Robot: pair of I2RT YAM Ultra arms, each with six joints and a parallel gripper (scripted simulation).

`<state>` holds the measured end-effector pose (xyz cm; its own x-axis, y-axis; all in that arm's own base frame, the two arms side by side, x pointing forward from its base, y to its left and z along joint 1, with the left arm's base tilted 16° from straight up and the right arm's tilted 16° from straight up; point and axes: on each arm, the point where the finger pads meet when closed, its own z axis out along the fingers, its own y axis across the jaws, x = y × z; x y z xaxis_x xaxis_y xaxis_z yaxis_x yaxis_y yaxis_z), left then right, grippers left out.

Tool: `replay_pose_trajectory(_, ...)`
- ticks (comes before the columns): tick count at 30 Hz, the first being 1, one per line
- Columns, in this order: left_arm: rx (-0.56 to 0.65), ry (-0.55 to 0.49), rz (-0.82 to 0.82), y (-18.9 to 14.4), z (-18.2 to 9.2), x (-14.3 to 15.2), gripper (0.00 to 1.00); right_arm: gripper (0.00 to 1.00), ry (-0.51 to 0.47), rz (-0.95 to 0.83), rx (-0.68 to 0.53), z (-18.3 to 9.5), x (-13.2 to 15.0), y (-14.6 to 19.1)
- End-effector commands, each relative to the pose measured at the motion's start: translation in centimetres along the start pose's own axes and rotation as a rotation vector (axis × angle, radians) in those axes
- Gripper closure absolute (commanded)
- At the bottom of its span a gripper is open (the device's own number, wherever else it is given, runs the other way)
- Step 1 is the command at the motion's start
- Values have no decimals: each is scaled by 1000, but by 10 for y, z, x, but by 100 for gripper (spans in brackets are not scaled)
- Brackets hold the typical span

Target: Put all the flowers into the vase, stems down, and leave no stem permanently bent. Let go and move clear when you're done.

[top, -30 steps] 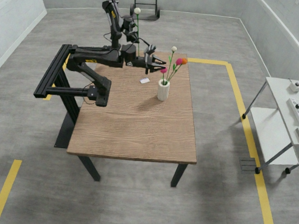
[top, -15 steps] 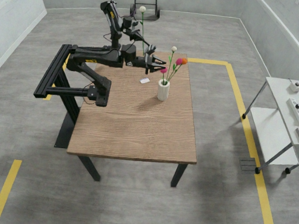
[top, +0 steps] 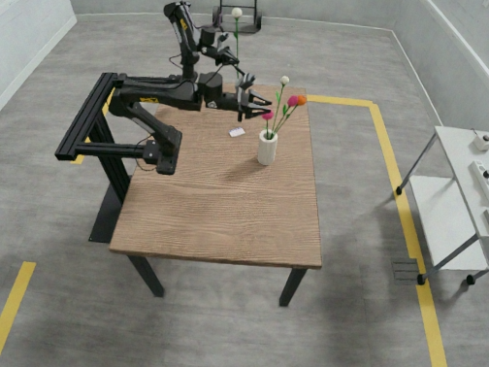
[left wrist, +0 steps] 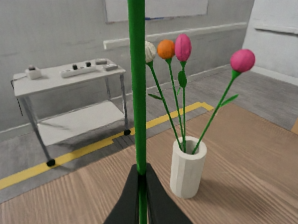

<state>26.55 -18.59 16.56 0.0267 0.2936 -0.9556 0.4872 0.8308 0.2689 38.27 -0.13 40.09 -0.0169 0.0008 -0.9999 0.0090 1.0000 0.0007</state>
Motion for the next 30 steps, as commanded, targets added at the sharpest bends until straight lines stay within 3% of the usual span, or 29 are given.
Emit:
replay_pose_trajectory(1,-26,-30,0,2,-1,-7,100,70,4,1,-11,4,2,1)
replay_pose_trajectory(13,-44,-36,-10,2,1,-12,100,70,4,1,-11,4,2,1)
replay_pose_trajectory(20,-35,-42,-11,0,0,-14,100,47,4,1,-11,4,2,1)
replay_pose_trajectory(22,-35,-42,-11,0,0,-14,100,47,4,1,-11,4,2,1)
replay_pose_trajectory(27,-36,-42,-11,1,0,-14,100,30,4,1,-11,4,2,1)
replay_pose_trajectory(30,-36,-42,-11,1,0,-14,100,30,-18,1,-11,1,-13,1)
